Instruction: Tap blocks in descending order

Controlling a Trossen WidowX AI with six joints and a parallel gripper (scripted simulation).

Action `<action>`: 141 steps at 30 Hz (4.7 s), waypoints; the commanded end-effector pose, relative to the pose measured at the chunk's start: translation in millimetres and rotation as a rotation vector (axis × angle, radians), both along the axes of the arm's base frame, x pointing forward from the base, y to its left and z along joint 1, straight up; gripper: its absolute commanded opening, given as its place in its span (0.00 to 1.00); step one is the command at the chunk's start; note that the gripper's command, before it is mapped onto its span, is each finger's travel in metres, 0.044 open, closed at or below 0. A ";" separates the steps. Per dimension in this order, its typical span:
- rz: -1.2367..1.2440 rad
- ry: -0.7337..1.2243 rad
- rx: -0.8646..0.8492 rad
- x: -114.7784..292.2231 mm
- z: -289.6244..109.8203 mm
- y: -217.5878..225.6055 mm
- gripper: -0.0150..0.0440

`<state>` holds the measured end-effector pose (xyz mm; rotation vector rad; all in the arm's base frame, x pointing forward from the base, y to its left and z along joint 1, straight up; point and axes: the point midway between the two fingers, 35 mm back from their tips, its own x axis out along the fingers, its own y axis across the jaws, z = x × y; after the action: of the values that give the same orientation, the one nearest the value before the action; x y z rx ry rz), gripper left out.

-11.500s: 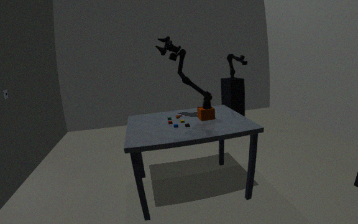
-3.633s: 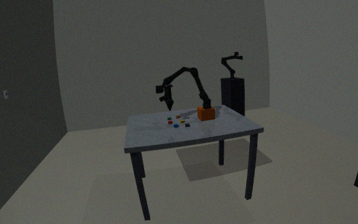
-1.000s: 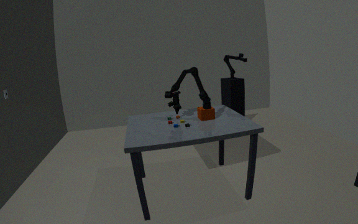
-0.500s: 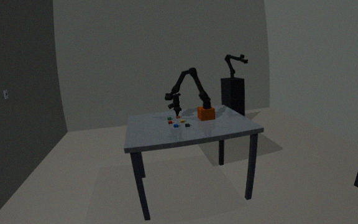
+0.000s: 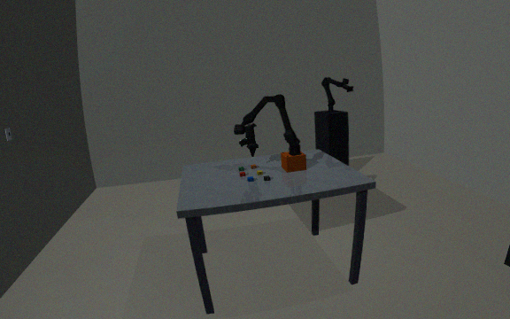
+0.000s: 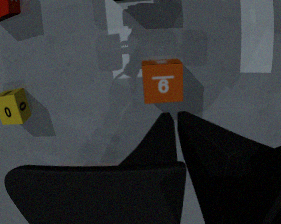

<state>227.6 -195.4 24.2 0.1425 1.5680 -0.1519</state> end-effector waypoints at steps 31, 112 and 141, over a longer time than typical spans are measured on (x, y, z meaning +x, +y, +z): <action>0.004 -0.036 0.005 117.1 42.0 245.7 0.29; 0.004 -0.026 0.009 15.2 -40.4 284.1 0.29; 0.009 -0.029 0.009 16.4 -65.7 284.3 0.29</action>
<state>244.0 88.8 -43.9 0.1439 1.5400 -0.1354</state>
